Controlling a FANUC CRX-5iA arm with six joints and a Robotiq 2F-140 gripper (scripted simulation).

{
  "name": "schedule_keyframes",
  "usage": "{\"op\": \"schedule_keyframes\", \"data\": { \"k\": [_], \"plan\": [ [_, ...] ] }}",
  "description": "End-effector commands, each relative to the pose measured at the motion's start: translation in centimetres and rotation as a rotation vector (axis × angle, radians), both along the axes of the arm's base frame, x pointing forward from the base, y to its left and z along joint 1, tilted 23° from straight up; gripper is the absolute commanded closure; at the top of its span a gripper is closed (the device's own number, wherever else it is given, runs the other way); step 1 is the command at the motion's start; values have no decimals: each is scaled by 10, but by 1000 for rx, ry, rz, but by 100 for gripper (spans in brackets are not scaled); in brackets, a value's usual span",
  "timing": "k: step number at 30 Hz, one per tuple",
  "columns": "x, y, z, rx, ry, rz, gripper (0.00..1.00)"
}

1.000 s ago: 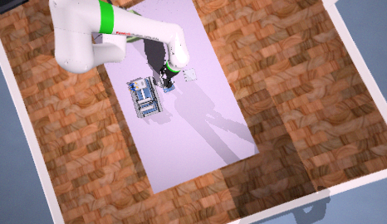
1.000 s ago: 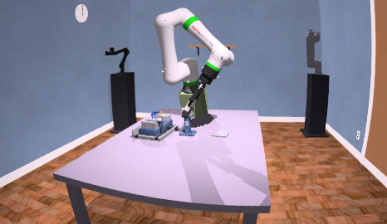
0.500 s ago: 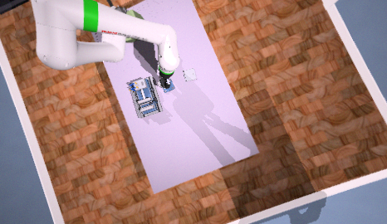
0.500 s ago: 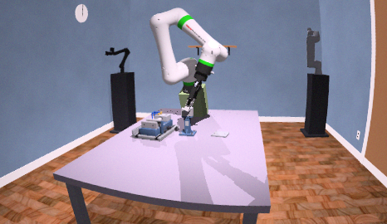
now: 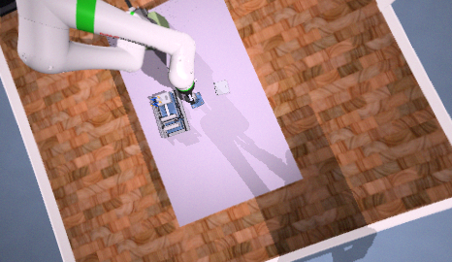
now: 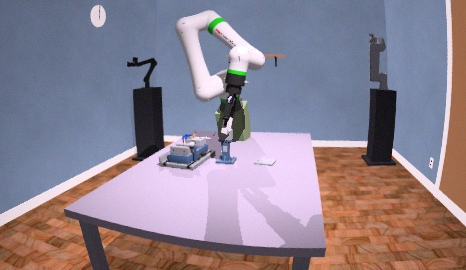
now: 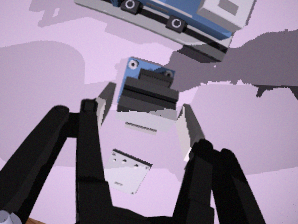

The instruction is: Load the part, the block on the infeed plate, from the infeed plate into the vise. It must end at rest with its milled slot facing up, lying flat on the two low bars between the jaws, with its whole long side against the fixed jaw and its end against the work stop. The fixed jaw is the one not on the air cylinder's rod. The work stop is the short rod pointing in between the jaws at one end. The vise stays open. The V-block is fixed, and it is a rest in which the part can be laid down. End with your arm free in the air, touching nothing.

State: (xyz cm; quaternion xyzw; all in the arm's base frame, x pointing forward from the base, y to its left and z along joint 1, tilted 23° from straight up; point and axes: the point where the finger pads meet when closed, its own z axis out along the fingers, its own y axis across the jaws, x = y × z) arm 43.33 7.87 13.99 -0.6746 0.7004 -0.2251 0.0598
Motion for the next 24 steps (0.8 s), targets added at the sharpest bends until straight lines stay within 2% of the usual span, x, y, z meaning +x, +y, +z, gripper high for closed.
{"op": "schedule_keyframes", "data": {
  "k": [1,17,24],
  "plan": [
    [0,-1,0,43,4,20,49],
    [0,-6,0,230,7,100,49],
    [0,-8,0,280,8,121,49]
  ]
}}
